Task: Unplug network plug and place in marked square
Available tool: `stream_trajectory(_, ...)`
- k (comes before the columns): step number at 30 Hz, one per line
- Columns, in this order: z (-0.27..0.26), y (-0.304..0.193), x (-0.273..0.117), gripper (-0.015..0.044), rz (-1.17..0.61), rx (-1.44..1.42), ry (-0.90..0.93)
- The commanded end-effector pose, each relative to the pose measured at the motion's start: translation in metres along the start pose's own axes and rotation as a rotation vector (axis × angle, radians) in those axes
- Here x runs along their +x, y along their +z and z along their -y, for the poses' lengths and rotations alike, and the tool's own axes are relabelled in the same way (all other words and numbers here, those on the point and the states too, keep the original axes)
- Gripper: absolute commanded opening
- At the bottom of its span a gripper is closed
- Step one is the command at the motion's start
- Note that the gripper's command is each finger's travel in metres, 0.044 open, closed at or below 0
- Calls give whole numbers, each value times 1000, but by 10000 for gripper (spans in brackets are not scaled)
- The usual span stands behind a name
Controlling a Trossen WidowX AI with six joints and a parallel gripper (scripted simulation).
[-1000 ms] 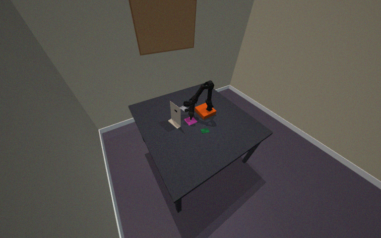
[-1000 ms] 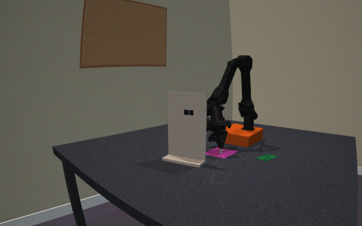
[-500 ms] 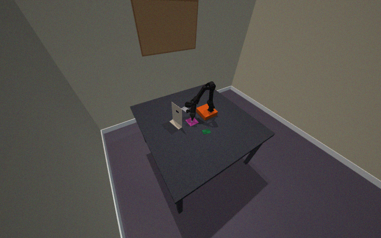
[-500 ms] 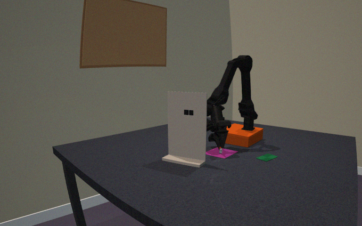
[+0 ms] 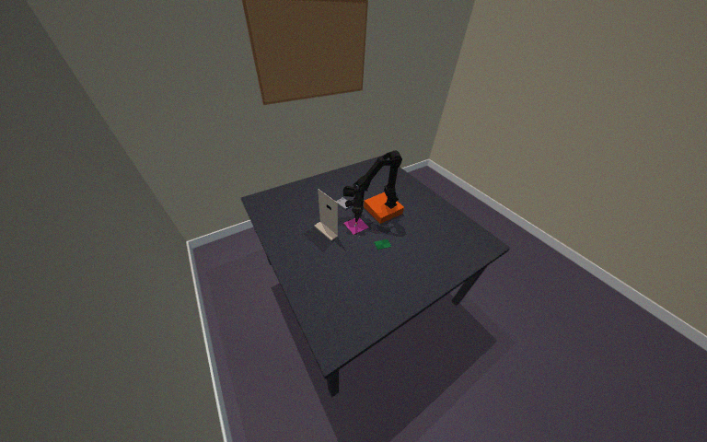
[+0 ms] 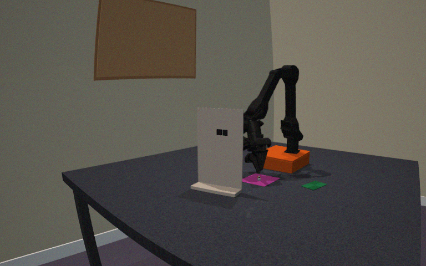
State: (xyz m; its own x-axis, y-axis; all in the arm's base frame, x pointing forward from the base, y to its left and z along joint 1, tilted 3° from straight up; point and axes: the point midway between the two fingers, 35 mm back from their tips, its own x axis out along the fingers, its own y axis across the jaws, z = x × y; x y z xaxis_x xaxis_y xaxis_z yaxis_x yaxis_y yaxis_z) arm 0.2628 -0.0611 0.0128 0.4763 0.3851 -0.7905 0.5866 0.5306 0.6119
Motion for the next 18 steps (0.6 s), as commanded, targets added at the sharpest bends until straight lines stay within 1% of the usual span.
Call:
stream_trajectory(1, -1, 1, -6, 156, 1, -3, 5)
stream_trajectory(18, -12, 4, -30, 156, 2, -2, 3)
